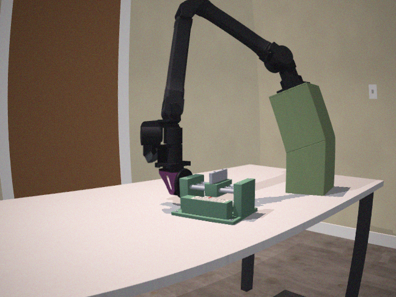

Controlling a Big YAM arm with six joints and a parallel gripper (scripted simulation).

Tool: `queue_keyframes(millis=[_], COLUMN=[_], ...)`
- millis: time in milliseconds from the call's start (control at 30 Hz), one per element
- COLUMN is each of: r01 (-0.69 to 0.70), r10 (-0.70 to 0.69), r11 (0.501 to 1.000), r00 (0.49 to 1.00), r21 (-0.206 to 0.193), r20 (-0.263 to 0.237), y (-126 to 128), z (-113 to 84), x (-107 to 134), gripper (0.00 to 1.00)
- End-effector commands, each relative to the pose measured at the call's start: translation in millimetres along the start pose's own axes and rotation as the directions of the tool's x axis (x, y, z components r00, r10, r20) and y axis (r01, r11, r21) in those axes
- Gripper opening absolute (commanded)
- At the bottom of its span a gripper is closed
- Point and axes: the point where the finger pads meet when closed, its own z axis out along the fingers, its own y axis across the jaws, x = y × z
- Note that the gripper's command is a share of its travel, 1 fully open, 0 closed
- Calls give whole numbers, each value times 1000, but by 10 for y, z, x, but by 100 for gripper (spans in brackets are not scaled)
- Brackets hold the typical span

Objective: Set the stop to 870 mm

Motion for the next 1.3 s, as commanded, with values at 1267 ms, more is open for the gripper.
queue_keyframes(millis=[1267], r01=[-6], r10=[6], r11=[999], r00=[1000], r21=[34], r20=[-1], y=[-407], z=[-249], x=[-95], gripper=[6])
